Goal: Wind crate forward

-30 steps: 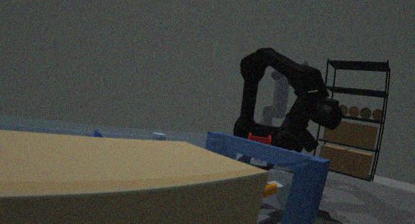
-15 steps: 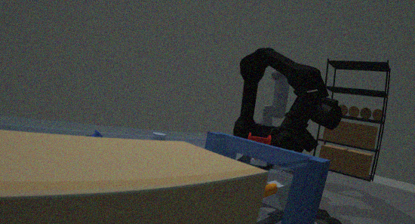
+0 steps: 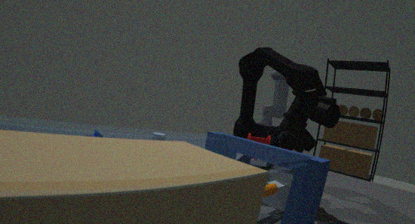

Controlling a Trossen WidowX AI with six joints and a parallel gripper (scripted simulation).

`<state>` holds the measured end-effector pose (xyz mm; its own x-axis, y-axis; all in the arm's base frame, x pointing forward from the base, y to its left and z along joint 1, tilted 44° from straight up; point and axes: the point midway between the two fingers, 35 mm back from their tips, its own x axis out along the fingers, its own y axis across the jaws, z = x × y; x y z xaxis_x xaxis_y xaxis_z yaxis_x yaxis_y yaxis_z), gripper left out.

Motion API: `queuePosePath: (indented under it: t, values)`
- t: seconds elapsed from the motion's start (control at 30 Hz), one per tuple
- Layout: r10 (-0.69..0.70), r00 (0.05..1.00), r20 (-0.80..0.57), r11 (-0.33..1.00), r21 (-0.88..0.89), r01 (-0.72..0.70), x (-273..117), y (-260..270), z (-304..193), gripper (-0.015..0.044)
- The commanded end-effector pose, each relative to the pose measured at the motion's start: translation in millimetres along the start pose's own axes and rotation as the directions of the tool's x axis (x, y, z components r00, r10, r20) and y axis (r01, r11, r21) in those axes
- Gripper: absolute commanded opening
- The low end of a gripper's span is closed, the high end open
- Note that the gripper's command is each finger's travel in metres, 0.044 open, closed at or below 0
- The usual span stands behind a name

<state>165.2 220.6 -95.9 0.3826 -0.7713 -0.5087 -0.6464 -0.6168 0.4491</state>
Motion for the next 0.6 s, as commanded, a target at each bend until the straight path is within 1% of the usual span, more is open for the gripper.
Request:
queuePosePath:
  t: [0.0, 0.57]
  values:
    - [-0.016, 1.0, -0.014, 0.998, -0.053, 0.015, 3.7, -4.4, 1.6, 0.0]
    - [0.001, 1.0, -0.015, 1.0, -0.011, -0.001, 3.1, -1.7, 1.9, 0.0]
